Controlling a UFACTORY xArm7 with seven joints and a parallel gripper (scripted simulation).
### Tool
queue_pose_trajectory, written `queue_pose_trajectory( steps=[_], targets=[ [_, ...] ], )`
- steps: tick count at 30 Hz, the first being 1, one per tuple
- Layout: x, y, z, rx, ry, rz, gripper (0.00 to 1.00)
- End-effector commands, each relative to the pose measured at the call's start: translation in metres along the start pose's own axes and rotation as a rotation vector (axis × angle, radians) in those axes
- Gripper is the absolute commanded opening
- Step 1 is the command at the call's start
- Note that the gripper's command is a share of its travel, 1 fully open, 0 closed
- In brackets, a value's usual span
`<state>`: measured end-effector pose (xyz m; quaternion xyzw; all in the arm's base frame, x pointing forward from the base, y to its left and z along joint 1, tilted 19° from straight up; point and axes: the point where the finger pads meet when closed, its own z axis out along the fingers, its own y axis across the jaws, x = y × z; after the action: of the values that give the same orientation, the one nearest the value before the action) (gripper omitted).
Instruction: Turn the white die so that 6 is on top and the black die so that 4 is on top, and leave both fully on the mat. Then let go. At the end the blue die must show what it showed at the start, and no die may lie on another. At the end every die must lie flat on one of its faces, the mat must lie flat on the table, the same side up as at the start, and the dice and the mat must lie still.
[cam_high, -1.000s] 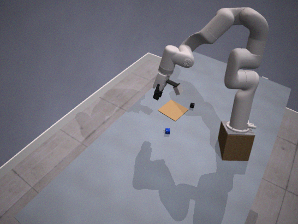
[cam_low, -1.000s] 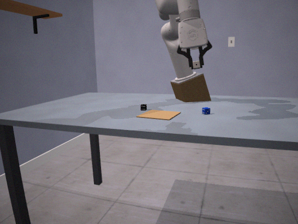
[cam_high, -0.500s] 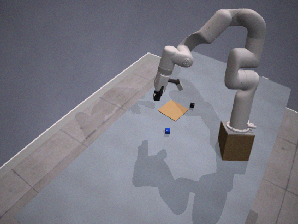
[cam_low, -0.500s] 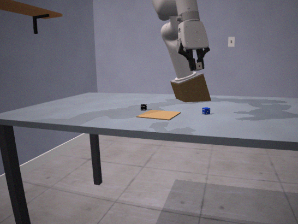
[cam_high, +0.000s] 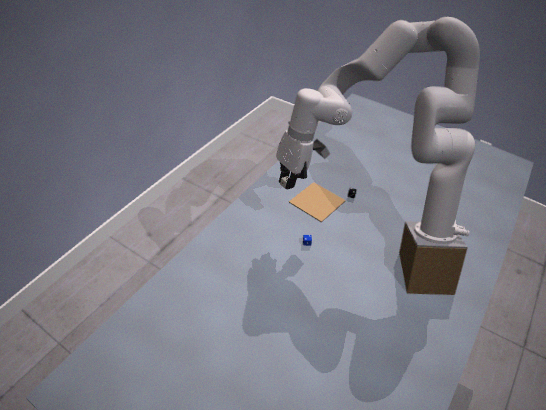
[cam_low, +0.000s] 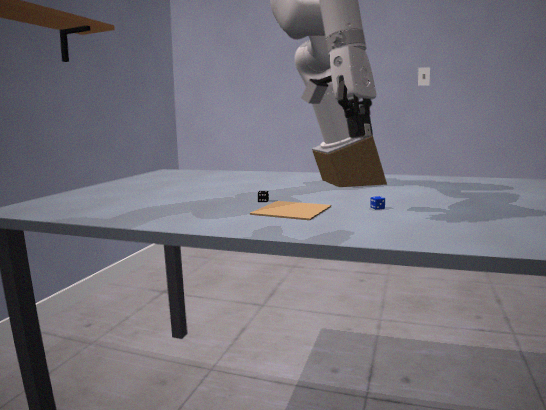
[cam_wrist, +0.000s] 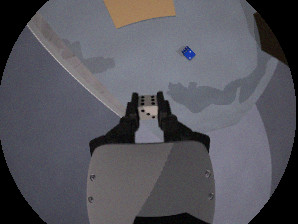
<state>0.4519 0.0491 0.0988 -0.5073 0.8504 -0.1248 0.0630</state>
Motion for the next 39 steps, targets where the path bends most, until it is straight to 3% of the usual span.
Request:
queue_pose_trajectory(
  steps=[1,4,6,19,22,29,39],
  targets=[
    [0.001,0.0,0.006,-0.014,0.011,-0.173,0.21],
    [0.001,0.0,0.007,-0.016,0.013,-0.206,0.21],
    [0.003,0.001,0.013,-0.025,0.024,-0.354,0.21],
    [0.015,0.005,0.038,-0.07,0.068,-0.876,0.21],
    [0.015,0.005,0.038,-0.072,0.069,-0.886,0.21],
    [0.025,0.006,0.053,-0.113,0.1,-1.214,0.21],
    [0.033,0.006,0.065,-0.154,0.126,-1.469,0.21]
  ],
)
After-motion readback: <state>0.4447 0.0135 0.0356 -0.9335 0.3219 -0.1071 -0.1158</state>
